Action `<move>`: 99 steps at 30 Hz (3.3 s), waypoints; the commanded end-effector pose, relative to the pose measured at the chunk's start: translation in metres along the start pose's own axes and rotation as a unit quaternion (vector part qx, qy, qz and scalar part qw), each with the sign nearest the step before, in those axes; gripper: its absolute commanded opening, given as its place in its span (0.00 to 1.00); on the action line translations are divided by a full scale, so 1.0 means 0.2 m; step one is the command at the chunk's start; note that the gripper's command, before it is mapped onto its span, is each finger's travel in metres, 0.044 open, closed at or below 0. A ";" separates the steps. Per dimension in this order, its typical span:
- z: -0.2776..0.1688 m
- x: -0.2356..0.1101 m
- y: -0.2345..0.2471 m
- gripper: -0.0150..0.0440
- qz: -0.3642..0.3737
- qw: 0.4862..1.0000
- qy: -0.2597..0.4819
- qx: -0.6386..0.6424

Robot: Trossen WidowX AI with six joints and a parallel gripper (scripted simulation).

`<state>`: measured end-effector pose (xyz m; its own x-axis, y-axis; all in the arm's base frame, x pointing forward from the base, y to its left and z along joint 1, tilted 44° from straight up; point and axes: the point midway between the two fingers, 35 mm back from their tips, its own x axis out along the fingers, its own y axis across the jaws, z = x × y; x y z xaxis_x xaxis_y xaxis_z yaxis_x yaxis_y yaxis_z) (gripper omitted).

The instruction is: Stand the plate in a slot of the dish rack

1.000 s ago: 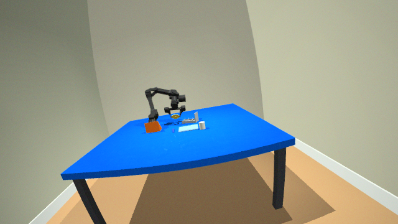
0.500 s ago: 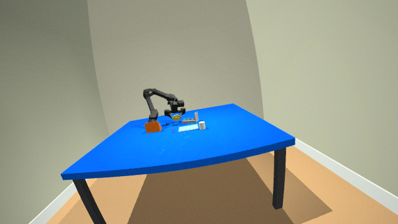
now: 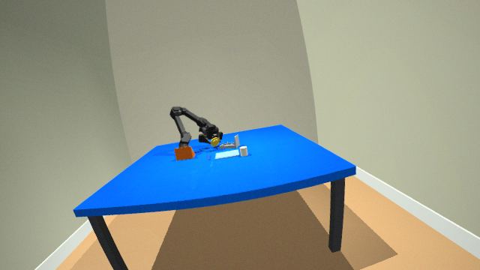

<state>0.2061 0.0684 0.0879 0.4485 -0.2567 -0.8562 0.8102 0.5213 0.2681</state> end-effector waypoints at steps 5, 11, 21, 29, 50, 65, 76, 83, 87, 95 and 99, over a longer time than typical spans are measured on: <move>-0.02 -0.01 0.02 0.25 0.063 0.996 -0.059 -0.019; -0.03 -0.04 0.04 0.25 0.114 0.988 -0.098 -0.029; -0.06 -0.10 0.06 0.25 0.202 0.967 -0.154 -0.033; -0.08 -0.17 0.07 0.25 0.272 0.943 -0.191 -0.025; -0.08 -0.20 0.08 0.25 0.325 0.921 -0.213 -0.012; -0.05 -0.15 0.14 0.25 0.327 0.921 -0.212 -0.009; -0.02 -0.10 0.19 0.25 0.328 0.921 -0.211 -0.004; 0.00 -0.07 0.22 0.25 0.330 0.920 -0.210 -0.001; 0.01 -0.05 0.24 0.25 0.330 0.920 -0.210 0.001; 0.03 -0.02 0.26 0.25 0.332 0.920 -0.209 0.004; 0.04 0.00 0.27 0.25 0.332 0.920 -0.209 0.007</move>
<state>0.2510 0.0922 0.1082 0.9508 -0.1757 -0.2552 0.3059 0.6626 0.6836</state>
